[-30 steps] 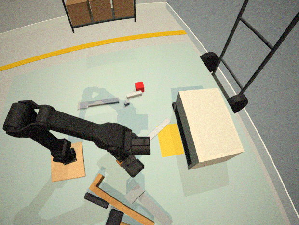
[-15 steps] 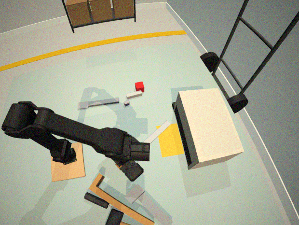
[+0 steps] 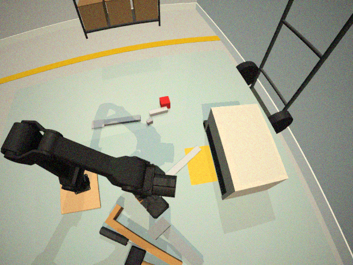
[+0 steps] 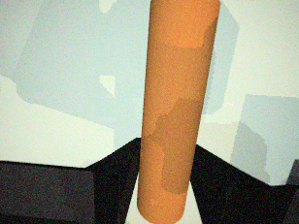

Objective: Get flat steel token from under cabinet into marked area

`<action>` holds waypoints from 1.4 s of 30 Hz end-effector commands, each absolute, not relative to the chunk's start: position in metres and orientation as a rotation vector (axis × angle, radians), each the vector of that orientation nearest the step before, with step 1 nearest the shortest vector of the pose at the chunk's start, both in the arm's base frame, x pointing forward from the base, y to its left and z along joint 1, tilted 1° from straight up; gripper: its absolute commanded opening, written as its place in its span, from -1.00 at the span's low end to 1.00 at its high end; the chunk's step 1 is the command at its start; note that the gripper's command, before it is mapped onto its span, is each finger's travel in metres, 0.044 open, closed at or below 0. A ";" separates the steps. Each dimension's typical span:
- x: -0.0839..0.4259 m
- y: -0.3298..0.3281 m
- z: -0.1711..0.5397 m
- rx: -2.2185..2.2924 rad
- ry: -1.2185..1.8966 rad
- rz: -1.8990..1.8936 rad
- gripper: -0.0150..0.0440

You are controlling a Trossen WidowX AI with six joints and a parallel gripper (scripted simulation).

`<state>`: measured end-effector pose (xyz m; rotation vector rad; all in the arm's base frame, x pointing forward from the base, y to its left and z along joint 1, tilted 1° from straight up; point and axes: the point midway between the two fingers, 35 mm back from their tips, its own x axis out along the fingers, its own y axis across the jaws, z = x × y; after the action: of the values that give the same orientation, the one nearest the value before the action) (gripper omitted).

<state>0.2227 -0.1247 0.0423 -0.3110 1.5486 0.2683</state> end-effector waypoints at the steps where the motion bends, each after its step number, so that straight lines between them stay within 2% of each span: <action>1: 0.221 -0.128 0.043 -0.315 1.545 0.270 -0.49; 42: 0.200 -0.164 0.044 -0.317 1.547 0.268 -0.49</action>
<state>0.2008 -0.1595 0.0424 -0.3119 1.5506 0.2709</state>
